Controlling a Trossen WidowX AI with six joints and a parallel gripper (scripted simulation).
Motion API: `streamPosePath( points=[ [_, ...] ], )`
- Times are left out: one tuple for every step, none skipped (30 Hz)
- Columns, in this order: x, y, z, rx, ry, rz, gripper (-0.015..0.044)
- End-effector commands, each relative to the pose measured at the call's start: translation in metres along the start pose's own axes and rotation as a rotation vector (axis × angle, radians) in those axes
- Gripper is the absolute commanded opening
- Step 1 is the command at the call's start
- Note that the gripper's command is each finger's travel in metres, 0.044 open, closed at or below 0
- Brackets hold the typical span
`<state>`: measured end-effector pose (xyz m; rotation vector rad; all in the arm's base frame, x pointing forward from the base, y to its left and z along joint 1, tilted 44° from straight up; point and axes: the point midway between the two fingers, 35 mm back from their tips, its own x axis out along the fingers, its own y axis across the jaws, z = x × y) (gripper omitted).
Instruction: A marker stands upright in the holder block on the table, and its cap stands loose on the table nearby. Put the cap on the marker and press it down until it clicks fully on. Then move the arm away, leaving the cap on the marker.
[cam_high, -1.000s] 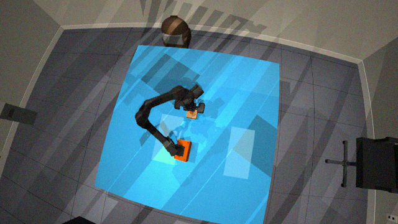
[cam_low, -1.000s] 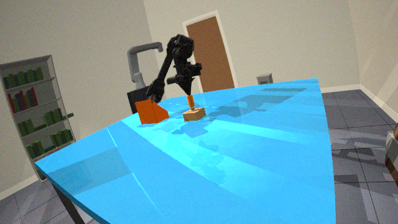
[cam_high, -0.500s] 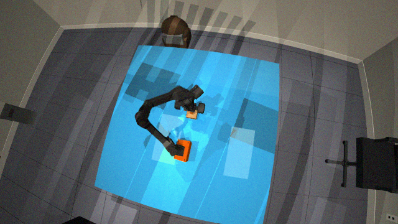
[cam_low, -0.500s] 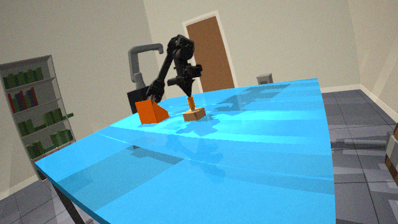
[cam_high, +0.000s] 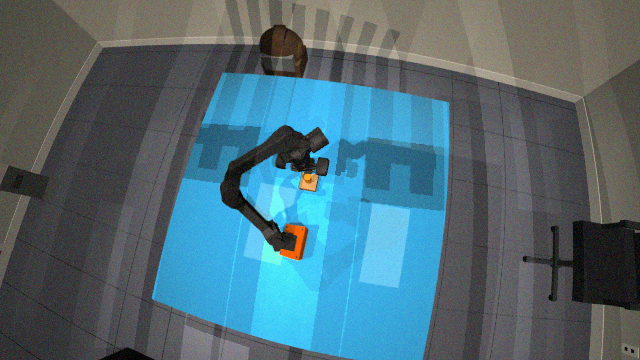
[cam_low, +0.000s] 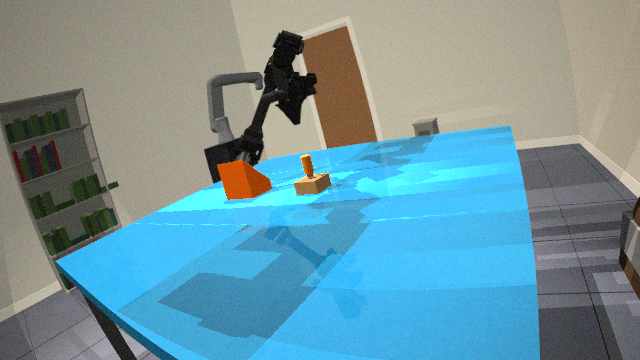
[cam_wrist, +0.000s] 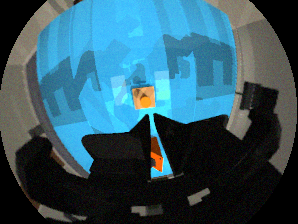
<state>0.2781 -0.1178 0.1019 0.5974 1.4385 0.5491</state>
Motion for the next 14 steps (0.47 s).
streamPosePath(
  points=[
    [-0.0014,0.0007,-0.0004,-0.007,0.012,0.001,0.0105],
    [-0.0014,0.0007,-0.0004,-0.007,0.012,0.001,0.0131],
    [-0.0014,0.0007,-0.0004,-0.007,0.012,0.001,0.0157],
    [-0.0014,0.0007,-0.0004,-0.007,0.012,0.001,0.0184],
    [-0.0014,0.0007,-0.0004,-0.007,0.012,0.001,0.0210],
    [-0.0014,0.0007,-0.0004,-0.007,0.012,0.001,0.0236],
    [-0.0014,0.0007,-0.0004,-0.007,0.012,0.001,0.0263],
    [-0.0014,0.0007,-0.0004,-0.007,0.012,0.001,0.0289],
    [-0.0014,0.0007,-0.0004,-0.007,0.012,0.001,0.0315],
    [-0.0014,0.0007,-0.0004,-0.007,0.012,0.001,0.0341],
    [-0.0014,0.0007,-0.0004,-0.007,0.012,0.001,0.0368],
    [-0.0014,0.0007,-0.0004,-0.007,0.012,0.001,0.0394],
    [-0.0014,0.0007,-0.0004,-0.007,0.012,0.001,0.0420],
    [-0.0014,0.0007,-0.0004,-0.007,0.012,0.001,0.0440]
  ],
)
